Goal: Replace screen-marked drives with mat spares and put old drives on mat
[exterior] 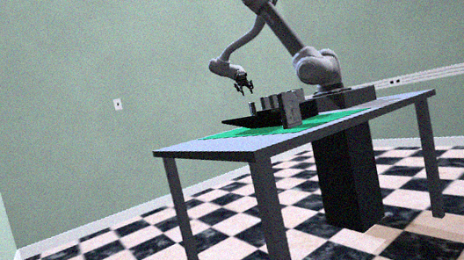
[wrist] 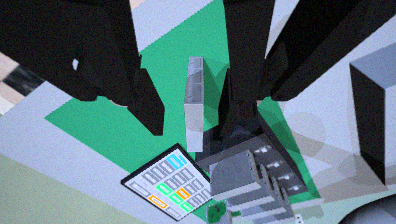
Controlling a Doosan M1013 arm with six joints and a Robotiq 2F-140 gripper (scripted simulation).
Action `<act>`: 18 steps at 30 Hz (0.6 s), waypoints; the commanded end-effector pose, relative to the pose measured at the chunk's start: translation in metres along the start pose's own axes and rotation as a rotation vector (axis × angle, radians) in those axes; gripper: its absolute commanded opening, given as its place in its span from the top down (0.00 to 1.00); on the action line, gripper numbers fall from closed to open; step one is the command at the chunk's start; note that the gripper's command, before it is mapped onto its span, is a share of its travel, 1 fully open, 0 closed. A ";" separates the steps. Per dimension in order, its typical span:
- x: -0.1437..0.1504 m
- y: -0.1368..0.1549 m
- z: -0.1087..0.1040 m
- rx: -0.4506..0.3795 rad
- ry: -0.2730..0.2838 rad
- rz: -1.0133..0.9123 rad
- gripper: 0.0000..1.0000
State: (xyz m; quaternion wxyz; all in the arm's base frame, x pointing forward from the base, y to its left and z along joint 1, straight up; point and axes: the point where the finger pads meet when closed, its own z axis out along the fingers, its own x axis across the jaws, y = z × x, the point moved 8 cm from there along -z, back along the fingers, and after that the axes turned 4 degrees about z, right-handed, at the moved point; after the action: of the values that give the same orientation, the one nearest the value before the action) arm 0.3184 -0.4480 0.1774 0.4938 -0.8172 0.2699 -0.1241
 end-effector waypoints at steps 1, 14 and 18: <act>0.000 -0.006 -0.001 -0.069 0.007 -0.001 0.60; -0.001 -0.022 0.002 -0.278 0.022 -0.001 0.60; -0.001 -0.023 0.002 -0.283 0.023 -0.001 0.60</act>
State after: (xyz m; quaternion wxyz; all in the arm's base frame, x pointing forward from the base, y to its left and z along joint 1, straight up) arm 0.3253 -0.4372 0.1958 0.3710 -0.8772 0.2900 -0.0939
